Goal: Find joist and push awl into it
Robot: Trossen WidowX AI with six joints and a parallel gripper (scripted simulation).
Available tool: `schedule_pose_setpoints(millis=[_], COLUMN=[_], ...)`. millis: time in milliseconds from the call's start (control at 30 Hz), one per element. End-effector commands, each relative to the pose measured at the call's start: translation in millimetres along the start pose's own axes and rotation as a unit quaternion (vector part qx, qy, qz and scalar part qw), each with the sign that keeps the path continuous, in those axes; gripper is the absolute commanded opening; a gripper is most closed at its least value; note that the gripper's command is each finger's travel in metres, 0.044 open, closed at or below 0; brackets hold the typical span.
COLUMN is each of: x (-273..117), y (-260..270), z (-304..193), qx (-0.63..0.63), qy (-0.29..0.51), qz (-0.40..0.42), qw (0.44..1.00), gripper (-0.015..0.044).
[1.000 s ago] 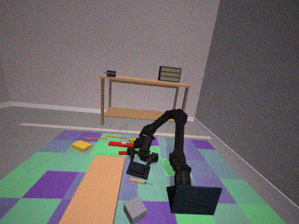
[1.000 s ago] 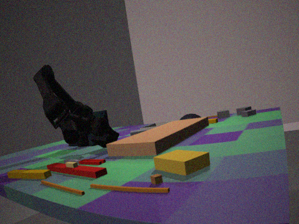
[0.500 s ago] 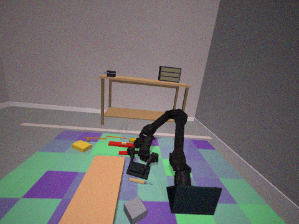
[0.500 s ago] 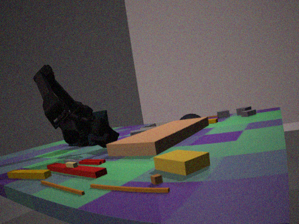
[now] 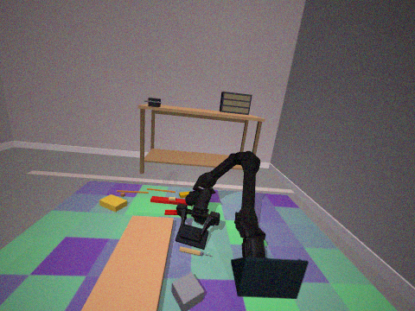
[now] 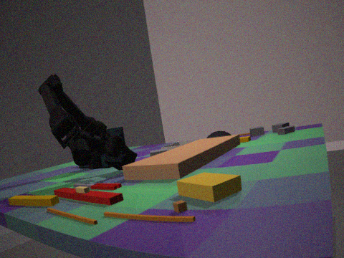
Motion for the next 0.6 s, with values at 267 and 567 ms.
schedule_pose_setpoints(millis=[267,567], x=[-2.5,-3.1], y=[-0.1,-0.1], z=[4.3,4.6], qx=[0.002,0.002], qy=[-0.007,-0.007], qz=[-0.003,-0.003], qw=[1.0,1.0], gripper=[0.0378,0.0378])
Point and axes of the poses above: the point midway between the two fingers, 35 mm back from their tips, its own x axis out along the fingers, its own y axis across the jaws, z = x × y, the point moved 4 cm from there along -x, back along the fingers, and after that the axes turned 4 degrees about -x, right-handed, at the moved point
